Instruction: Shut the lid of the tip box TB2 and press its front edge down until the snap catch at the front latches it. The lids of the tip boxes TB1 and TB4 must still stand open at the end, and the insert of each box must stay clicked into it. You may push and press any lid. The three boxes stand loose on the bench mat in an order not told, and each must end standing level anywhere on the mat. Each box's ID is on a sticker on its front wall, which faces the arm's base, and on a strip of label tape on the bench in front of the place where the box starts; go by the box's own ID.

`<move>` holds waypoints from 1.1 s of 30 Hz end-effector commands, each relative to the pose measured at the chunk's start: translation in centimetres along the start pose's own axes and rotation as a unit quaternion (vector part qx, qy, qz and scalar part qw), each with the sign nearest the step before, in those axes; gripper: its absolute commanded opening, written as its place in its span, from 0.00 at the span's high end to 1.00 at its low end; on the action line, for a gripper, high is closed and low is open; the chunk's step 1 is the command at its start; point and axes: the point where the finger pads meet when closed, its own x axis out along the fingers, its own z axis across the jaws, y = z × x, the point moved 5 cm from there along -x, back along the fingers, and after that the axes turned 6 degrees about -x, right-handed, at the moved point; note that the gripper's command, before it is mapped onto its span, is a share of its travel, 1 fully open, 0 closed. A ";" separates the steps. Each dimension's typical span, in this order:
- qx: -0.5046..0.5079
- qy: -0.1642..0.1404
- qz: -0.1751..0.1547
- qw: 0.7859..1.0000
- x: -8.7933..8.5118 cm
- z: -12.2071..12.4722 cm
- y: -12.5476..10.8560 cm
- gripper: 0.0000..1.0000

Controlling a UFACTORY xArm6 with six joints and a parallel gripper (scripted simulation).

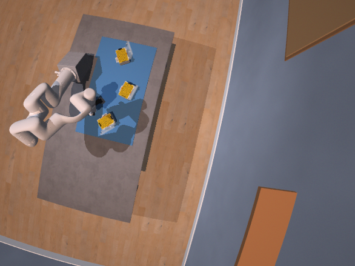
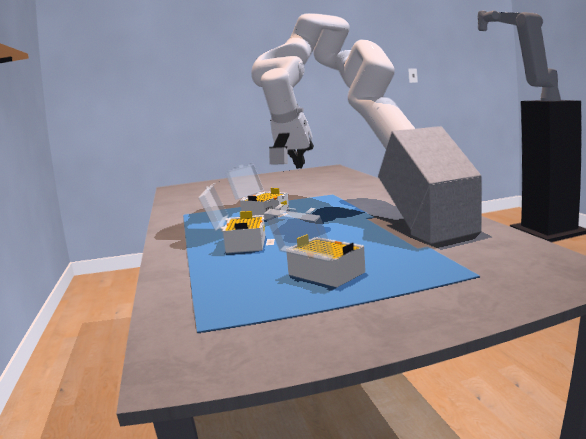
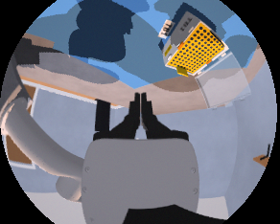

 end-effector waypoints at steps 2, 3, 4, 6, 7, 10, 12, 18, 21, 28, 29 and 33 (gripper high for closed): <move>0.001 -0.001 0.000 1.000 -2.1 -0.1 -1.2 1.00; 0.001 -0.001 0.000 1.000 -2.6 -0.2 -1.5 1.00; 0.001 -0.001 0.000 1.000 -3.0 -0.2 -1.7 1.00; 0.001 -0.001 0.000 1.000 -3.2 -0.2 -1.8 1.00; 0.001 -0.001 0.000 1.000 -3.2 -0.2 -1.8 1.00; 0.001 -0.001 0.000 1.000 -3.2 -0.2 -1.8 1.00; 0.001 -0.001 0.000 1.000 -3.2 -0.2 -1.8 1.00; -0.071 -0.042 -0.004 0.997 -4.4 -0.3 0.4 1.00; -0.099 -0.058 -0.006 0.993 -4.9 -0.3 1.2 1.00; -0.154 -0.090 -0.009 0.984 -6.6 -0.2 4.2 1.00; -0.154 -0.090 -0.009 0.984 -6.8 -0.1 4.6 1.00; -0.153 -0.090 -0.009 0.984 -7.8 0.1 6.3 1.00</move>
